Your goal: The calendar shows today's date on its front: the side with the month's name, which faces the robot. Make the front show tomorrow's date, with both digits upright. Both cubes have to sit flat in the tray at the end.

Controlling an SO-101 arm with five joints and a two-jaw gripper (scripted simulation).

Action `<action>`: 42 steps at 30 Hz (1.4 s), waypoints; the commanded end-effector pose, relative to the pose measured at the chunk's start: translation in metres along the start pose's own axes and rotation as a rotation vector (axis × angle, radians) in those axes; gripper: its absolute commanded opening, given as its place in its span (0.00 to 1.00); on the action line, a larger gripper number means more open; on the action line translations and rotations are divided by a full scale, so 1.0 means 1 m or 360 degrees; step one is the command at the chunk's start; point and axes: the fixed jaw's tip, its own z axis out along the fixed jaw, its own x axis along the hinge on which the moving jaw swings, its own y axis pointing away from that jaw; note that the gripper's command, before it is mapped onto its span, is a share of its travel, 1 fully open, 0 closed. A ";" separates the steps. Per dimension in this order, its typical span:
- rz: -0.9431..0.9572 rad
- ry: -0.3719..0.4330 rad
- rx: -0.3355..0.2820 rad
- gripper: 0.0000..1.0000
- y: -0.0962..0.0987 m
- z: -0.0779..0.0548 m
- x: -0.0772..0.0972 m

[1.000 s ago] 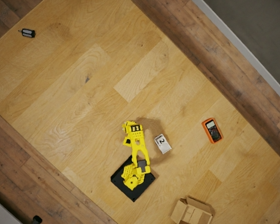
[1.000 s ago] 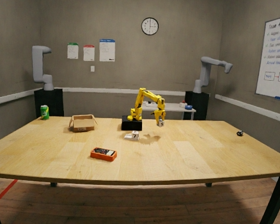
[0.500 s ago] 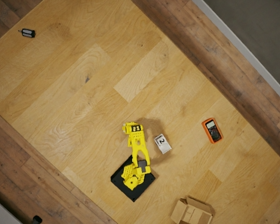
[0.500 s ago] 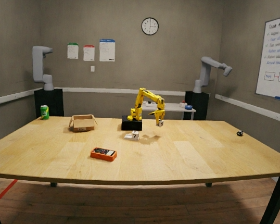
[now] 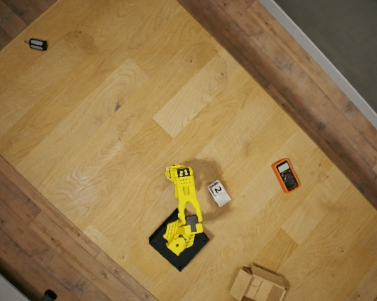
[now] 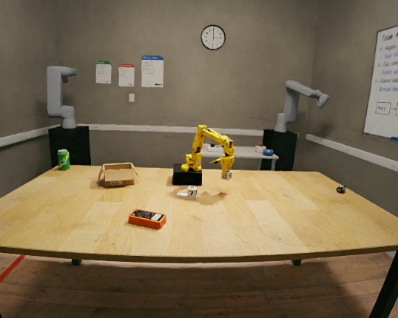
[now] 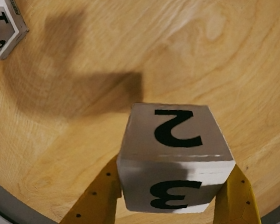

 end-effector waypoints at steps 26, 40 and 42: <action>-0.0048 0.0068 0.0002 0.00 0.006 -0.005 0.000; -0.0048 0.0068 0.0002 0.00 0.006 -0.005 0.000; -0.0048 0.0068 0.0002 0.00 0.006 -0.005 0.000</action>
